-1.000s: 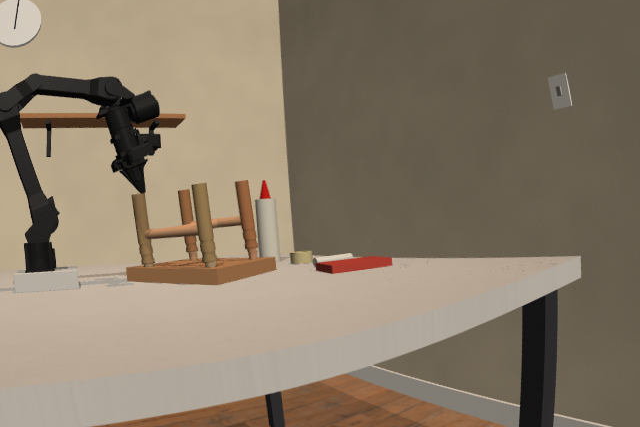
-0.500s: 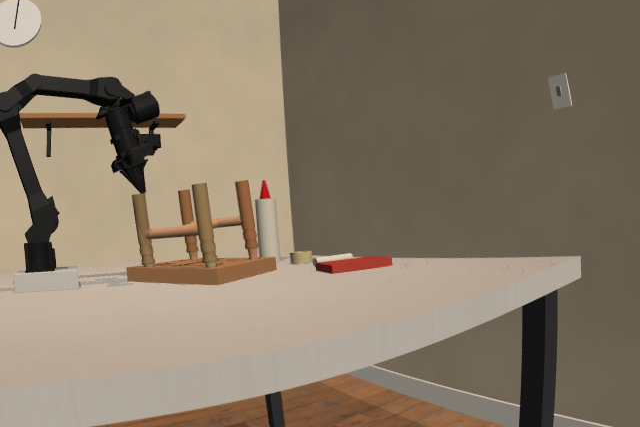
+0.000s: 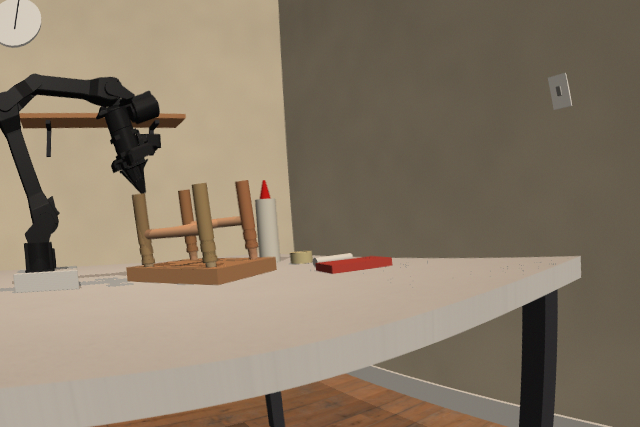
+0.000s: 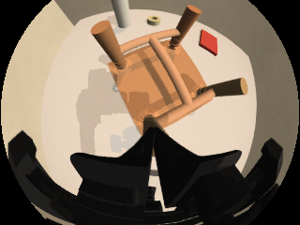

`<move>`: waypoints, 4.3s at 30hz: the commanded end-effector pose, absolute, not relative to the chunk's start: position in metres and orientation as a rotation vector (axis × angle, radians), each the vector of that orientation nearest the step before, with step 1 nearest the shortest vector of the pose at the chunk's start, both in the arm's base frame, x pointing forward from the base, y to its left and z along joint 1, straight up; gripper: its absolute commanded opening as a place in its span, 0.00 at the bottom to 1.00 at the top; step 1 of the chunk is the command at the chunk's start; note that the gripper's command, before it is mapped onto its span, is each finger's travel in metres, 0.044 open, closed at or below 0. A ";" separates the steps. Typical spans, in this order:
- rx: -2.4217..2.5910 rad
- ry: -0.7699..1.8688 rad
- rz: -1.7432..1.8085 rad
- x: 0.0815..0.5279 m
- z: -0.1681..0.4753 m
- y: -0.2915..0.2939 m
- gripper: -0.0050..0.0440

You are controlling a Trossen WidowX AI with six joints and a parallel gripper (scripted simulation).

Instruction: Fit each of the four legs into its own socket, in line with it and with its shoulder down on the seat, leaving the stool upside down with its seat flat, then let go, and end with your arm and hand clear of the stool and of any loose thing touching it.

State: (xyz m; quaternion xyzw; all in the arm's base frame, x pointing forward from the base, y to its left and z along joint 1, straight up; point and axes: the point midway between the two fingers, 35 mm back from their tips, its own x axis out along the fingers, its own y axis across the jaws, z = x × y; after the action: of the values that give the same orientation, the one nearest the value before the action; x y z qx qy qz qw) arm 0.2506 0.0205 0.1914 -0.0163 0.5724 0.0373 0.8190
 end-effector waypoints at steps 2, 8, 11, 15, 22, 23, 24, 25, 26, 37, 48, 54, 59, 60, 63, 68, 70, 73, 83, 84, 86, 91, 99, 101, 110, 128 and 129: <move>-0.047 1.316 0.067 0.247 0.161 0.018 0.10; -0.038 1.221 0.074 0.251 0.191 0.020 0.10; -0.038 1.221 0.074 0.251 0.193 0.020 0.10; -0.038 1.221 0.074 0.251 0.199 0.020 0.10; -0.038 1.221 0.074 0.251 0.210 0.020 0.10; -0.038 1.221 0.074 0.251 0.210 0.020 0.10; -0.038 1.221 0.074 0.251 0.210 0.020 0.10; -0.038 1.221 0.074 0.251 0.211 0.020 0.10; -0.038 1.221 0.074 0.251 0.213 0.020 0.10; -0.065 1.242 0.110 0.292 0.232 0.038 0.10; -0.136 1.281 0.195 0.371 0.239 0.089 0.10; -0.187 1.306 0.251 0.400 0.230 0.119 0.10; -0.187 1.306 0.251 0.400 0.230 0.119 0.10; -0.187 1.306 0.251 0.400 0.229 0.119 0.10; -0.187 1.306 0.251 0.400 0.222 0.119 0.10; -0.187 1.306 0.251 0.398 0.206 0.118 0.10; -0.187 1.306 0.251 0.398 0.204 0.118 0.10; -0.187 1.306 0.251 0.398 0.202 0.118 0.10; -0.187 1.306 0.251 0.400 0.190 0.119 0.10; -0.187 1.306 0.251 0.400 0.190 0.119 0.10; -0.187 1.306 0.251 0.400 0.189 0.119 0.10; -0.187 1.306 0.251 0.400 0.187 0.119 0.10; -0.187 1.306 0.251 0.400 0.180 0.119 0.10; -0.187 1.306 0.251 0.400 0.178 0.119 0.10; -0.187 1.306 0.251 0.400 0.171 0.119 0.10; -0.187 1.306 0.251 0.400 0.166 0.119 0.10; -0.187 1.306 0.251 0.400 0.166 0.119 0.10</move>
State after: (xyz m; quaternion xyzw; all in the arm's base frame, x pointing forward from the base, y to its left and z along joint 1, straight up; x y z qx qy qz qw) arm 0.4005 0.1297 0.1975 -0.0790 0.5707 0.1350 0.8061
